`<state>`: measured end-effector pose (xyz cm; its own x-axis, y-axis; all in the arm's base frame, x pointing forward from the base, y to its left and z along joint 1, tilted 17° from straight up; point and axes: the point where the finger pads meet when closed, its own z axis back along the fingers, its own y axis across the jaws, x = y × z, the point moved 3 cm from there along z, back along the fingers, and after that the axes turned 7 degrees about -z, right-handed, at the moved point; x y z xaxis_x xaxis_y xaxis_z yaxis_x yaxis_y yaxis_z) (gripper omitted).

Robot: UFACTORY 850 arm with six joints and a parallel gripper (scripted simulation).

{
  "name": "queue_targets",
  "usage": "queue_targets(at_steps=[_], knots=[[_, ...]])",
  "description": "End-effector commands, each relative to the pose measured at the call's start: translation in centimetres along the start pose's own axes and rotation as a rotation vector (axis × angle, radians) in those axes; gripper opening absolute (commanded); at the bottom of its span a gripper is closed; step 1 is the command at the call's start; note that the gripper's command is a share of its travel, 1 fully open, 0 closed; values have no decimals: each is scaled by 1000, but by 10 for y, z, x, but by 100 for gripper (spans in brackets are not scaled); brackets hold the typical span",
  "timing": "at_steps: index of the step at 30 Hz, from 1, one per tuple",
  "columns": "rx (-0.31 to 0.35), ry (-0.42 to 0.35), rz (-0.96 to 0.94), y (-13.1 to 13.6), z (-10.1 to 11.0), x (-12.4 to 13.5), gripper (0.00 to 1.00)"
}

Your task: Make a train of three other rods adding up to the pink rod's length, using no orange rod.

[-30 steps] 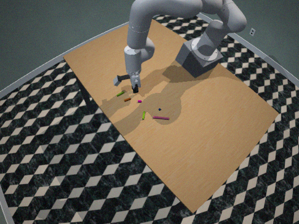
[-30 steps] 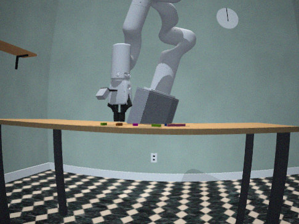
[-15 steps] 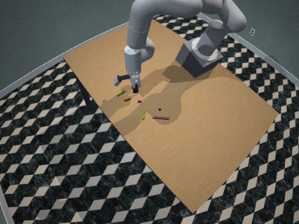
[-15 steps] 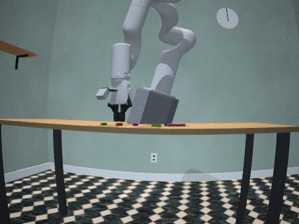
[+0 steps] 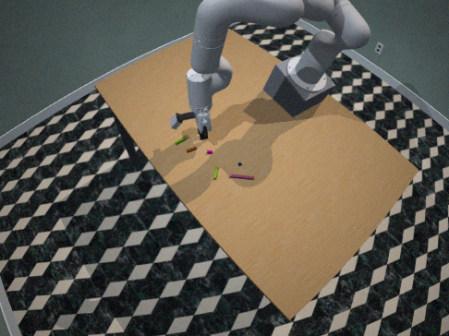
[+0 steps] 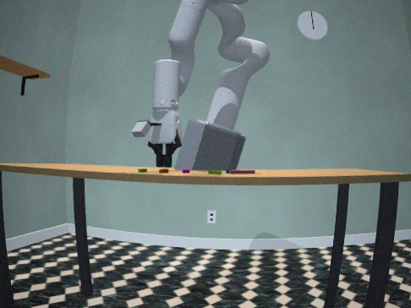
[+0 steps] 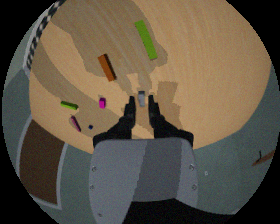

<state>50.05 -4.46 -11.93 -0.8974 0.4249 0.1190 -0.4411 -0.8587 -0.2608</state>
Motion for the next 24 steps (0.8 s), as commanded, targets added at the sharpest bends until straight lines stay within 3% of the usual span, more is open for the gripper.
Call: queue_targets(at_steps=[1,24], knots=[[0,2,0,0,1,-1,24],[0,2,0,0,-9,-1,24]])
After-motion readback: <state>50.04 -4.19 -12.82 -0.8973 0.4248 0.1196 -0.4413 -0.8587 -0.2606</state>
